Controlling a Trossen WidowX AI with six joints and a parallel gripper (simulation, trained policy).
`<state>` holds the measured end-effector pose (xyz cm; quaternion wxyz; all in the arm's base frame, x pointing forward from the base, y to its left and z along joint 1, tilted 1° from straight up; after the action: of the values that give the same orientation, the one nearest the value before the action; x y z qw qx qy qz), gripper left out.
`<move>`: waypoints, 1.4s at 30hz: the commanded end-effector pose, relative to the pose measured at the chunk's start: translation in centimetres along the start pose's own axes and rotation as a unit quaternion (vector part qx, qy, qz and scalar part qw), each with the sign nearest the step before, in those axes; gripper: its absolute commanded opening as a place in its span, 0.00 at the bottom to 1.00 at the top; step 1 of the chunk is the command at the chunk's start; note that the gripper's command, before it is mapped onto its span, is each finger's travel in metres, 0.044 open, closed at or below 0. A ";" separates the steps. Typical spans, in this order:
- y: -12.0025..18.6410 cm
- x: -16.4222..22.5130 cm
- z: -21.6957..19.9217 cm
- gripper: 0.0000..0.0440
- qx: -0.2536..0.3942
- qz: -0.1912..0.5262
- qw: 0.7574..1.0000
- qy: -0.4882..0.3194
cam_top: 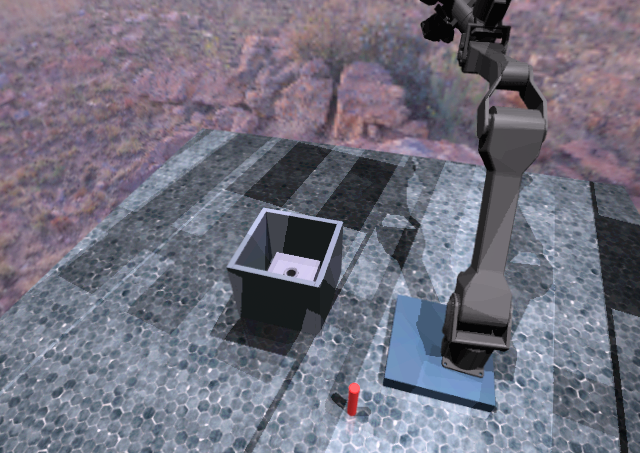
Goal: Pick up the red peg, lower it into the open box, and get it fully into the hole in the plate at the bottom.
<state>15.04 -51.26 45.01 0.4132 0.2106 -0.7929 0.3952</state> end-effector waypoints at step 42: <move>-2.4 -5.6 -21.3 1.00 -0.080 -0.083 0.731 -0.673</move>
<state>29.81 -36.48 49.08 -0.1553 0.4483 -0.8771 0.0750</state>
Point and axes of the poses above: the point midway between the two fingers, 35 mm back from their tips, its own y axis back along the fingers, its own z axis across the jaws, x = y × z, the point moved 4 cm from there along y, back along the fingers, and after that the axes turned 2 degrees about -y, right-handed, at the moved point
